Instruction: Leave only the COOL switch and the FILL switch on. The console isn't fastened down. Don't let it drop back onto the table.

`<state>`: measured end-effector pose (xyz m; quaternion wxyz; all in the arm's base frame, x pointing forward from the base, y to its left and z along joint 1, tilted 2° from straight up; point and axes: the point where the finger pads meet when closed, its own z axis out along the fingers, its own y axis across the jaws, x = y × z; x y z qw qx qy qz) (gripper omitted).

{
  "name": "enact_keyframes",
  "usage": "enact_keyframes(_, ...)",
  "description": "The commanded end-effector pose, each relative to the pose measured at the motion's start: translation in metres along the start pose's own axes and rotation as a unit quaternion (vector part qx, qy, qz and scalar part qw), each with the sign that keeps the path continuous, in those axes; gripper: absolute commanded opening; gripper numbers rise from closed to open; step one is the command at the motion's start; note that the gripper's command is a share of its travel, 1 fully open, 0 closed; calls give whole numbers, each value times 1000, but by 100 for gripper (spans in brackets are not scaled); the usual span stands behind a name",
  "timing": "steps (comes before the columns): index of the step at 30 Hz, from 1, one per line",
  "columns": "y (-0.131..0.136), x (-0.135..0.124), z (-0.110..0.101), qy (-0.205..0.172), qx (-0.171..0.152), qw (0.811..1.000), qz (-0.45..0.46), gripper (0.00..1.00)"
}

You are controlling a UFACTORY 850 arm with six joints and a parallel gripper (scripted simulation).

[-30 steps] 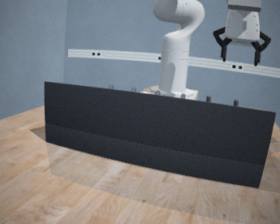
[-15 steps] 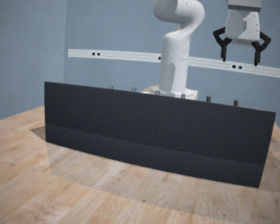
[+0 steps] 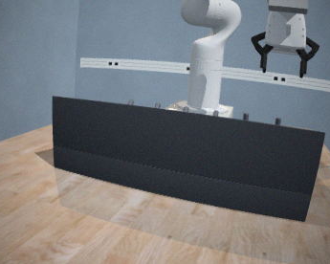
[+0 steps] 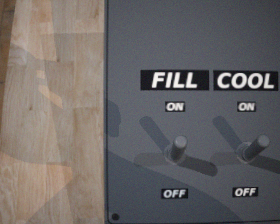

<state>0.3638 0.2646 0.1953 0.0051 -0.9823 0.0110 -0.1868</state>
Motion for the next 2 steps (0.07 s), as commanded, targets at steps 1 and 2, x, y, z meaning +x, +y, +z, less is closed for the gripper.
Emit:
enact_keyframes(1,-1,1,0,1,1,1000,0,100)
enact_keyframes(2,-1,1,0,1,1,1000,0,100)
